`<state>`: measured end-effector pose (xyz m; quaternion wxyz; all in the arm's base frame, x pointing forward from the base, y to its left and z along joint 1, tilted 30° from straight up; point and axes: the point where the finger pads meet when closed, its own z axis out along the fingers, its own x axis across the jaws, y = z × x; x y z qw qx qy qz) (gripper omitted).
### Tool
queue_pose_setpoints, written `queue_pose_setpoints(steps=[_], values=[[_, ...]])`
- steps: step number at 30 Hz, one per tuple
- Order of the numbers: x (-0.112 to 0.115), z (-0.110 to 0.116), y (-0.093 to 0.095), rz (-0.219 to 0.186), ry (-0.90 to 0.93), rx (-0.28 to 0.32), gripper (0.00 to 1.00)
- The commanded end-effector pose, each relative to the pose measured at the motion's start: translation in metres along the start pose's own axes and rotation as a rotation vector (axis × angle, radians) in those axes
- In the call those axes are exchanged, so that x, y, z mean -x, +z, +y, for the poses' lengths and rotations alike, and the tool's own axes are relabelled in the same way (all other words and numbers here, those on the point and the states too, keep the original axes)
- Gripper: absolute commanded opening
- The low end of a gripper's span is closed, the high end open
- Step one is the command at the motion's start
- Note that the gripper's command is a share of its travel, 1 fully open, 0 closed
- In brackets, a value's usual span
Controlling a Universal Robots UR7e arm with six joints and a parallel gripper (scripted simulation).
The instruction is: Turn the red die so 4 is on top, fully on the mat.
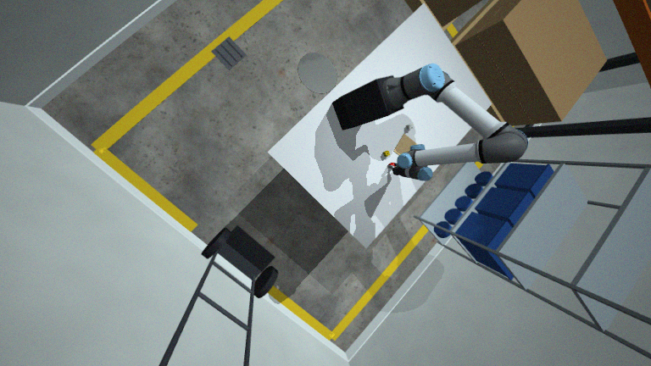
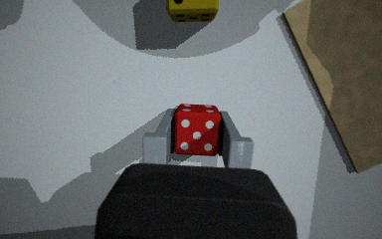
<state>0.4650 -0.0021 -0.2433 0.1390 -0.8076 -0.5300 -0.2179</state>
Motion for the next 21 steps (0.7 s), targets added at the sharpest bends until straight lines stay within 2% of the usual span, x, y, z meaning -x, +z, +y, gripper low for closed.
queue_pose_setpoints(steps=[1, 5, 11, 13, 21], values=[[0.0, 0.001, -0.005, 0.0, 0.0, 0.002, 0.57], [0.0, 0.001, -0.017, 0.0, 0.0, 0.002, 0.57], [0.0, 0.001, -0.045, 0.0, 0.0, 0.002, 0.57], [0.0, 0.001, -0.045, 0.0, 0.0, 0.002, 0.57], [0.0, 0.001, -0.083, 0.0, 0.0, 0.002, 0.57]])
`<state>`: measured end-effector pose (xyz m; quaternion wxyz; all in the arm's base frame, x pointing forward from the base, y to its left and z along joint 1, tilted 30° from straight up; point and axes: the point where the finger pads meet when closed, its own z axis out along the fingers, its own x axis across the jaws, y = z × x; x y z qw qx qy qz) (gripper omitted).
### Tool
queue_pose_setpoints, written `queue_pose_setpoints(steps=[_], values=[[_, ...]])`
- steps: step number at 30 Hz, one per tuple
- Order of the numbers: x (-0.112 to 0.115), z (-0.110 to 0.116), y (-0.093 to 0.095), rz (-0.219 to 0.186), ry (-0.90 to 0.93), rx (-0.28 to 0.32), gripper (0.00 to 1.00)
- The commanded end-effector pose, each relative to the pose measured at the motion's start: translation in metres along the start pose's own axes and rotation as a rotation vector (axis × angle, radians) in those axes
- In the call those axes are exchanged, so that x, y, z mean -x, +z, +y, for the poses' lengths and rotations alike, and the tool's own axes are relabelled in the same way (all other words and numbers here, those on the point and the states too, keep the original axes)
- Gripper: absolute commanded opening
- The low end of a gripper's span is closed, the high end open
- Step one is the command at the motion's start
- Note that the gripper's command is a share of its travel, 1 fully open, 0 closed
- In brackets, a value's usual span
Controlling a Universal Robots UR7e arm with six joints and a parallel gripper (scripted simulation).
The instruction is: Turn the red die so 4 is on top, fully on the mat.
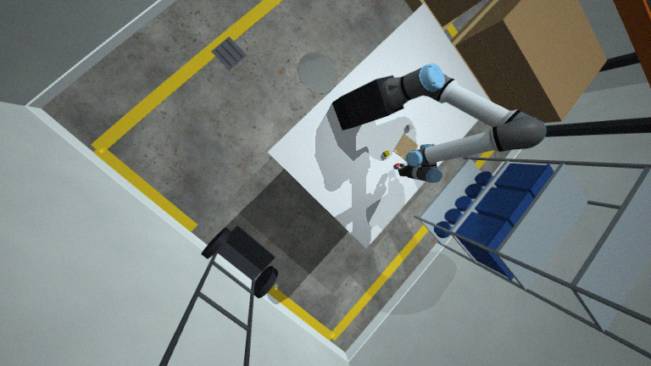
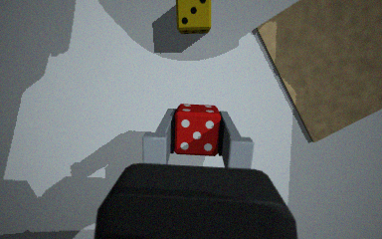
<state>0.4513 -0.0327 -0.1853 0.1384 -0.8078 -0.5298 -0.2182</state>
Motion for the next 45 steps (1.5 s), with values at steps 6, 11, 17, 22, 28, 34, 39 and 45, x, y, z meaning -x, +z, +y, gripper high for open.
queue_pose_setpoints(steps=[6, 11, 17, 22, 28, 34, 39, 45], values=[[0.0, 0.001, -0.031, 0.0, -0.001, 0.0, 0.57], [0.0, 0.0, -0.033, 0.0, -0.001, 0.0, 0.57], [0.0, 0.0, -0.033, 0.0, -0.001, 0.0, 0.57], [0.0, 0.0, -0.033, 0.0, 0.001, 0.0, 0.57], [-0.003, 0.0, -0.033, 0.0, 0.016, 0.0, 0.57], [-0.013, -0.004, -0.033, -0.001, 0.089, 0.0, 0.57], [-0.03, -0.01, -0.034, -0.002, 0.201, 0.0, 0.57], [-0.048, -0.016, -0.034, -0.003, 0.321, 0.001, 0.57]])
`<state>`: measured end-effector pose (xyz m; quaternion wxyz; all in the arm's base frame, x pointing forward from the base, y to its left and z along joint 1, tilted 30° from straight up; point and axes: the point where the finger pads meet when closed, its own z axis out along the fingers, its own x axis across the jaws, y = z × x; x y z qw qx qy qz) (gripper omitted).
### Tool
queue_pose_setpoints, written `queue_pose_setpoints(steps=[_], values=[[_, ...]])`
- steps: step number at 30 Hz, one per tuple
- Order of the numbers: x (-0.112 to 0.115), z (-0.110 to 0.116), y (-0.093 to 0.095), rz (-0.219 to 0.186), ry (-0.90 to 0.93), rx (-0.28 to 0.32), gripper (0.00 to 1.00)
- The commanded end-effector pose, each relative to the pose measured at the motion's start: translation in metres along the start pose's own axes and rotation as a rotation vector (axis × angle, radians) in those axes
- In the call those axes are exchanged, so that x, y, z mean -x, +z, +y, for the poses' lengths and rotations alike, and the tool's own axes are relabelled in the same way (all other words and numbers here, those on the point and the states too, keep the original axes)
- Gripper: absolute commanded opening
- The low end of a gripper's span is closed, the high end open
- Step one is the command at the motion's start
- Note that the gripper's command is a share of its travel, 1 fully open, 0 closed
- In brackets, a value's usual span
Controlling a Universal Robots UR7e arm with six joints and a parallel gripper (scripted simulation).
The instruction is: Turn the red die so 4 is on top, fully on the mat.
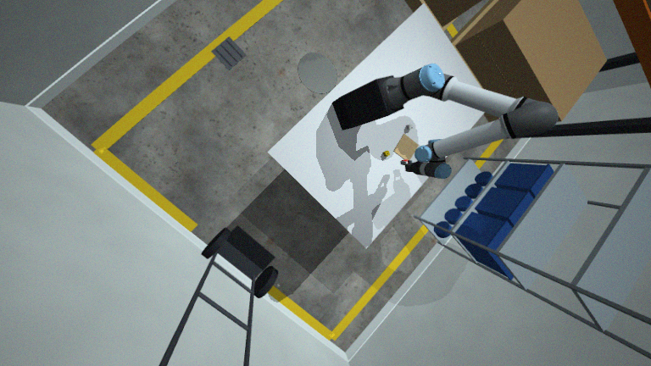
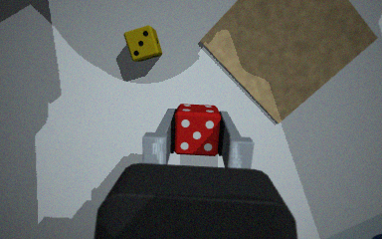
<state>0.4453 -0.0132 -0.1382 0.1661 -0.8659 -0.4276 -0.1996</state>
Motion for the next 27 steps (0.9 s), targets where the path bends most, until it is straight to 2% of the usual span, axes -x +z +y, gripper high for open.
queue_pose_setpoints(steps=[1, 13, 15, 27], values=[[-0.014, -0.009, -0.001, -0.004, 0.109, 0.005, 0.57], [-0.064, -0.046, -0.003, -0.003, 0.528, 0.006, 0.57], [-0.064, -0.046, -0.003, -0.003, 0.528, 0.006, 0.57], [-0.093, -0.071, -0.004, 0.0, 0.804, 0.005, 0.57]])
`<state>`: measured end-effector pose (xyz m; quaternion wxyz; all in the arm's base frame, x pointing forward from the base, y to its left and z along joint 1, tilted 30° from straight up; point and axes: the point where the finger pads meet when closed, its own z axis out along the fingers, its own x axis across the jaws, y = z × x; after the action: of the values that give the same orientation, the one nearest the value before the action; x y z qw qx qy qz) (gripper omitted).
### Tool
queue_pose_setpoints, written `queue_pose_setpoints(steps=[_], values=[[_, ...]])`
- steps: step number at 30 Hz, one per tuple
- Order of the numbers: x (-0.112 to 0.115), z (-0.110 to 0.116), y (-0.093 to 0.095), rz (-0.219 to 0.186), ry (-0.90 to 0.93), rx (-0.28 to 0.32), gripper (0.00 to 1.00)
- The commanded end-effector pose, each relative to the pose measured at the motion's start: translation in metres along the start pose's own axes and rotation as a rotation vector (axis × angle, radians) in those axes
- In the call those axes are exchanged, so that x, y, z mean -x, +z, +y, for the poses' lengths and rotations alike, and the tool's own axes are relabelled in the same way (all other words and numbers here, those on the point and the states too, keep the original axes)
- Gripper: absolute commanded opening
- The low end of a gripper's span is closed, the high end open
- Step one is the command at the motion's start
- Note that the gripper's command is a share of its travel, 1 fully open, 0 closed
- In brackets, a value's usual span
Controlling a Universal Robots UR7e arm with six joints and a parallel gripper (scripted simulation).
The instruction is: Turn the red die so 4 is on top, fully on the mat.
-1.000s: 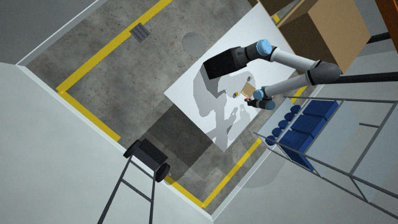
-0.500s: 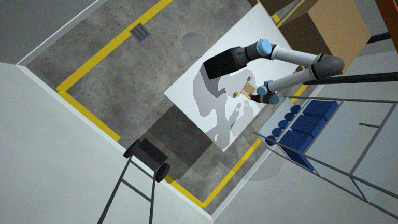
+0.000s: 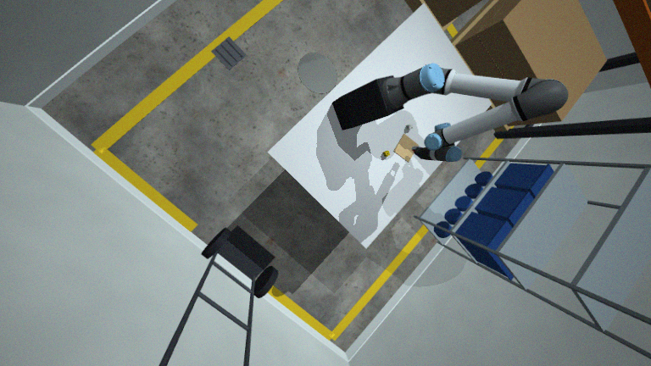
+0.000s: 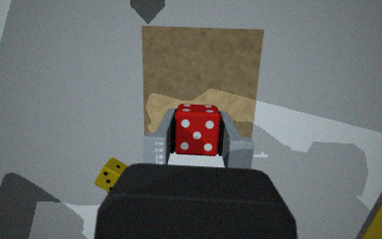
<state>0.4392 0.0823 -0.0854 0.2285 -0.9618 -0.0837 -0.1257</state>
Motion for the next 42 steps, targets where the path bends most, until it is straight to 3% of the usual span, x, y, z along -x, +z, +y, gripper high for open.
queue_pose_setpoints(steps=[1, 28, 42], values=[[-0.001, -0.009, -0.001, 0.002, 0.071, 0.006, 0.57], [-0.002, -0.013, 0.0, 0.002, 0.104, 0.006, 0.57], [-0.002, -0.013, 0.029, 0.001, 0.105, 0.007, 0.57]])
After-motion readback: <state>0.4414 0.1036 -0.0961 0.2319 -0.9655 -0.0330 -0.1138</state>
